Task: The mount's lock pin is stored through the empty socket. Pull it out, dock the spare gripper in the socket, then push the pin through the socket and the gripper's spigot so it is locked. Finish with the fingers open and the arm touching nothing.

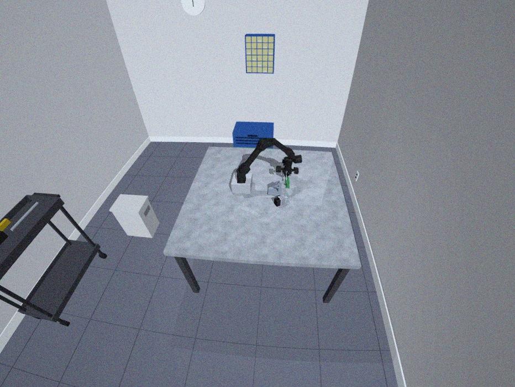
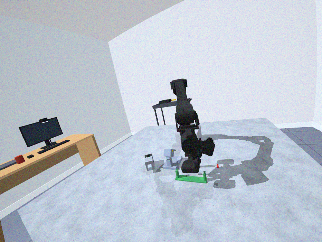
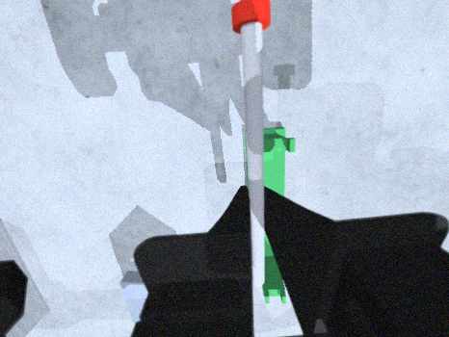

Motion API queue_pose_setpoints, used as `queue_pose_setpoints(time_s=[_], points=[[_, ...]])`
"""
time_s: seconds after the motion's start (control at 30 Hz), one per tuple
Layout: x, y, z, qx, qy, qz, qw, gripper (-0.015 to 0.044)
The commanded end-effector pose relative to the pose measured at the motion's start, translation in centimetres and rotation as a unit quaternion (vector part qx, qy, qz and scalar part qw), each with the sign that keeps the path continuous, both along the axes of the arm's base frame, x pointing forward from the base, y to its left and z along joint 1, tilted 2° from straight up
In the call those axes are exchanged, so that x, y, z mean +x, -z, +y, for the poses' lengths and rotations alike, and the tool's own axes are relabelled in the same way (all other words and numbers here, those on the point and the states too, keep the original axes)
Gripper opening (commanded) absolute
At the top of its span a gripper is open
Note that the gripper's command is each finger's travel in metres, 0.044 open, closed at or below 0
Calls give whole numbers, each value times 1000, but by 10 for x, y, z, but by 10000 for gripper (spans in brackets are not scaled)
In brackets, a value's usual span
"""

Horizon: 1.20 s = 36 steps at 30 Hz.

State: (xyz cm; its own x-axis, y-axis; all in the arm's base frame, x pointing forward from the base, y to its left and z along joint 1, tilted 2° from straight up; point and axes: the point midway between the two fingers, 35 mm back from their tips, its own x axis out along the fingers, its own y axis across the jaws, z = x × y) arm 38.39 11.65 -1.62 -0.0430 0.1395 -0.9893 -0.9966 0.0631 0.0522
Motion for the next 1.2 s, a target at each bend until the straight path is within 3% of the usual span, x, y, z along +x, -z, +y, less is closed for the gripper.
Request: queue_pose_setpoints(time_s=[0.0,0.33,0.9,1.17], points=[[1,-8,0,1,0,-2,1000,0],[-1,-3,-2,-1,0,3,1000,0],[10,-15,-55,-3,1,3,1000,0],[10,-9,-56,-3,1,5,1000,0]])
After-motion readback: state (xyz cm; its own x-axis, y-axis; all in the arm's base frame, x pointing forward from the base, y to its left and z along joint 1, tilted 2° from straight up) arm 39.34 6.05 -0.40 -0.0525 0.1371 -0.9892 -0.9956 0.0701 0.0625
